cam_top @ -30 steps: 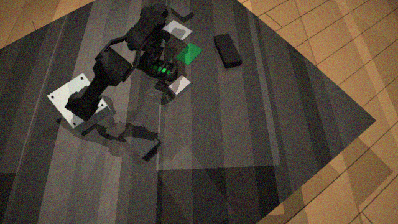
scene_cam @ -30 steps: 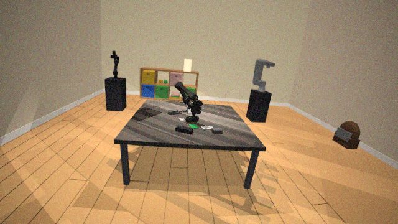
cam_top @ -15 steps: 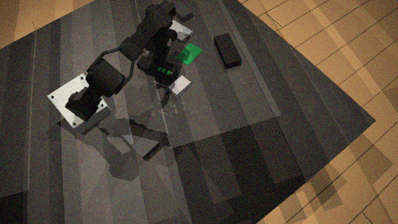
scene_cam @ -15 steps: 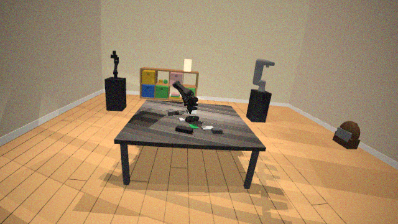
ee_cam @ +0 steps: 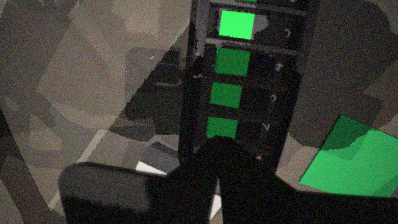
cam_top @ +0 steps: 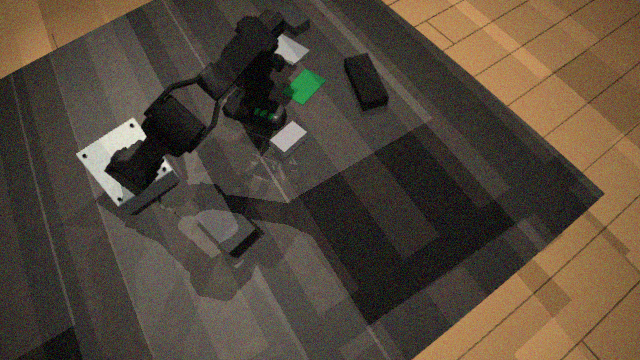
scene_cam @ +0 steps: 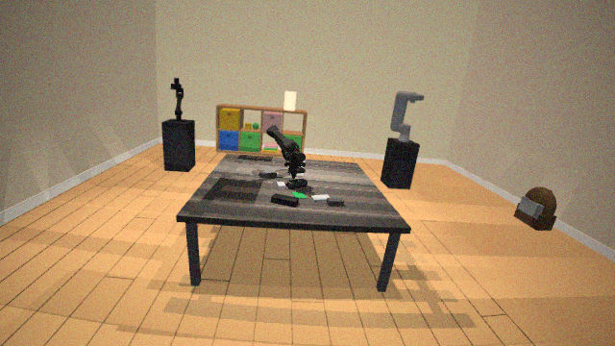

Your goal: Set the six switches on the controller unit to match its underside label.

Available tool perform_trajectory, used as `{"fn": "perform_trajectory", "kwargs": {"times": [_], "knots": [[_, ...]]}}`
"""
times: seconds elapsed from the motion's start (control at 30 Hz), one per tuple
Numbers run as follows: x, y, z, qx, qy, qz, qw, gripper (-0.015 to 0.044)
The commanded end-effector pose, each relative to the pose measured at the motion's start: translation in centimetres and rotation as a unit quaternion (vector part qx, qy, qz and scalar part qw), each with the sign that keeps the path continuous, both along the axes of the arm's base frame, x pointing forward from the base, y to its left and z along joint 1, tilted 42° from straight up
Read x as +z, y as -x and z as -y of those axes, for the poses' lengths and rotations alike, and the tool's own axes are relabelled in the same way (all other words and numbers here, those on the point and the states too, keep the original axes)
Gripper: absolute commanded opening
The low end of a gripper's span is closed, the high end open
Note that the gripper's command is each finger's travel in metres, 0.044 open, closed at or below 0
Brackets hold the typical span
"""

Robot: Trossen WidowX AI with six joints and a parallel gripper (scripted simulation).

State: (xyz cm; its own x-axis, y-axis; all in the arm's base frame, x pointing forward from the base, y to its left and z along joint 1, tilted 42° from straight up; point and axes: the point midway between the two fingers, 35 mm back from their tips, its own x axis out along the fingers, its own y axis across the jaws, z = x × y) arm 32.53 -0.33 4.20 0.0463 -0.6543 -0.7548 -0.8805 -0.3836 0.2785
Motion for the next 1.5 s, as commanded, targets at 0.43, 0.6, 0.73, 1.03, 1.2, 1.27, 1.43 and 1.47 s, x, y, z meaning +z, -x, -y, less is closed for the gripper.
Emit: {"fn": "perform_trajectory", "kwargs": {"times": [0.43, 0.6, 0.73, 1.03, 1.2, 1.27, 1.43, 1.47], "knots": [[-1.7, -0.1, 1.6, 0.002, 0.004, 0.0, 1.0, 0.0], [-1.8, -0.1, 1.7, 0.002, 0.004, 0.0, 1.0, 0.0], [-1.6, 0.0, 1.4, 0.0, 0.002, 0.0, 1.0, 0.0], [1.6, 0.0, -1.3, 0.002, 0.003, 0.0, 1.0, 0.0], [2.2, -2.6, -0.7, 0.002, 0.003, 0.001, 1.0, 0.0], [2.2, -2.6, -0.7, 0.002, 0.003, 0.001, 1.0, 0.0], [1.7, -2.6, -0.2, 0.002, 0.003, 0.001, 1.0, 0.0], [1.5, -2.7, -0.1, 0.002, 0.003, 0.001, 1.0, 0.0]]}}
